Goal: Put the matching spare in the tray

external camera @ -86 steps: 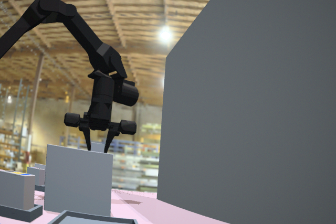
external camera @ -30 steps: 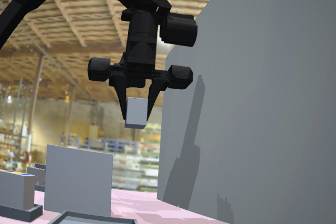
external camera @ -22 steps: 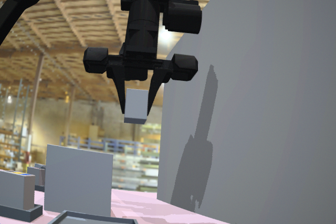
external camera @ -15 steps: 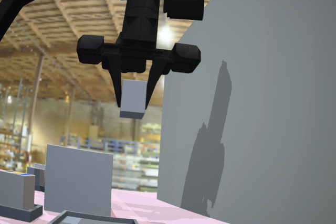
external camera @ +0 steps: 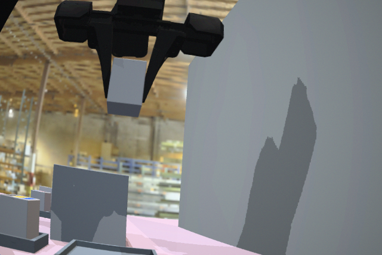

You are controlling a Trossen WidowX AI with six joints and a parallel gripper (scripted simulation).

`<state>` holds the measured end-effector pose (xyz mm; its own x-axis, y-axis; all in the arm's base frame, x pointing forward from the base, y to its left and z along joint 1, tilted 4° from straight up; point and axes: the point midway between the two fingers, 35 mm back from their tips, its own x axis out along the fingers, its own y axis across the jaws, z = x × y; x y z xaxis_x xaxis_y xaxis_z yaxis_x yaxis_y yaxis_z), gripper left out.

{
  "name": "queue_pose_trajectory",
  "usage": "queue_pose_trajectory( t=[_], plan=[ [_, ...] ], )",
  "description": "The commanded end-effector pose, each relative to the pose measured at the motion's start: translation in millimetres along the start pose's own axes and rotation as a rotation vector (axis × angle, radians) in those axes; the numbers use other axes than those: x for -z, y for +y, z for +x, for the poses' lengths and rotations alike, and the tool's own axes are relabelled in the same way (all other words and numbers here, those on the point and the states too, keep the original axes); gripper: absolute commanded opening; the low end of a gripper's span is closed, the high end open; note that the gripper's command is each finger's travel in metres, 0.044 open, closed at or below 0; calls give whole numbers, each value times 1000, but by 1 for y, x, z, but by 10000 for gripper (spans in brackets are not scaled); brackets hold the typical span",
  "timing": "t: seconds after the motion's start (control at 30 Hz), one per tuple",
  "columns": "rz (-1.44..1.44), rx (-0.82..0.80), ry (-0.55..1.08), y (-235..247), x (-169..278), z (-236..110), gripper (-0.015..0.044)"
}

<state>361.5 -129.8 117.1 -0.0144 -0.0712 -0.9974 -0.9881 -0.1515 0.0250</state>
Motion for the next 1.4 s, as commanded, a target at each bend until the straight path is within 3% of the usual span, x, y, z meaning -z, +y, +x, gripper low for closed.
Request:
queue_pose_trajectory(
  t=[0.0, 1.37],
  plan=[
    [-19, -3, 0, 4, 6, -1, 0],
    [-19, -3, 1, -2, 10, 41, 0]
  ],
)
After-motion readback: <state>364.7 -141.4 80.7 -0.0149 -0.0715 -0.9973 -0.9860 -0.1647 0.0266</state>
